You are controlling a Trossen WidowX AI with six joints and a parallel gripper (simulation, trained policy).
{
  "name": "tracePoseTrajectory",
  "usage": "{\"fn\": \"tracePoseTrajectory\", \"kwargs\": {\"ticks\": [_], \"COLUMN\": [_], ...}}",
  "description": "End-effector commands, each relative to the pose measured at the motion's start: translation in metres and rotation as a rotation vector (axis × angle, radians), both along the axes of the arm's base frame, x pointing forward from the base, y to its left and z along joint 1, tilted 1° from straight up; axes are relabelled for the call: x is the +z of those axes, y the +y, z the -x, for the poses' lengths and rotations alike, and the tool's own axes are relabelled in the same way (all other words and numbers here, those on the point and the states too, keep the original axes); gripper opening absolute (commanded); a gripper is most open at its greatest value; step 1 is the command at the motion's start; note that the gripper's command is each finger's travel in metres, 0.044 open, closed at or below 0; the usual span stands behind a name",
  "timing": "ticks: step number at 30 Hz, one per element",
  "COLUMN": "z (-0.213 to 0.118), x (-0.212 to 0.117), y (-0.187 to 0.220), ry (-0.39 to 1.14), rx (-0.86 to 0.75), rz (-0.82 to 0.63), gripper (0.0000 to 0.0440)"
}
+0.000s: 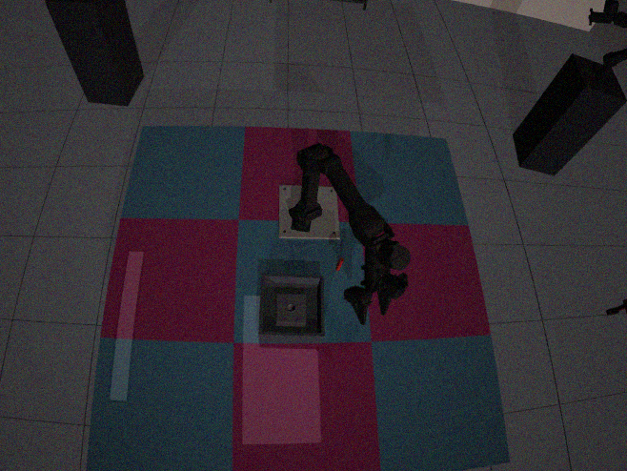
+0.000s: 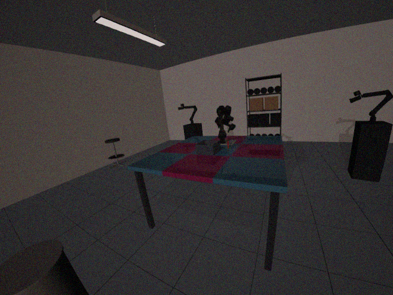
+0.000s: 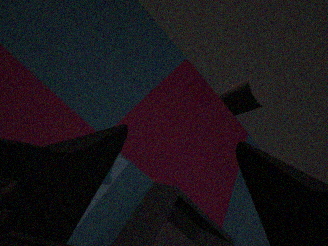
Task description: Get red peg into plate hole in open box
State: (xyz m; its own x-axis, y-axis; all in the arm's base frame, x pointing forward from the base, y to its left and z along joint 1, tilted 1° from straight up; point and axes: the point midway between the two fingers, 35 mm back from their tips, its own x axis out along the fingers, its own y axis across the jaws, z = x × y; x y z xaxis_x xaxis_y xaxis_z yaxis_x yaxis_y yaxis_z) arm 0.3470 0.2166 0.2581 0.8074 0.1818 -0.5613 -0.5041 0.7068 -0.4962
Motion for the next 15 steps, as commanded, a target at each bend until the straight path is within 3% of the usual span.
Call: {"fn": "tracePoseTrajectory", "kwargs": {"ticks": [1,15], "z": [0.010,0.062], "x": [-0.007,-0.048], "y": [-0.007,-0.035], "ry": [0.061,0.358], "rx": [-0.054,-0.367], "rz": [-0.059,-0.293], "gripper": [0.0440,0.0440]}}
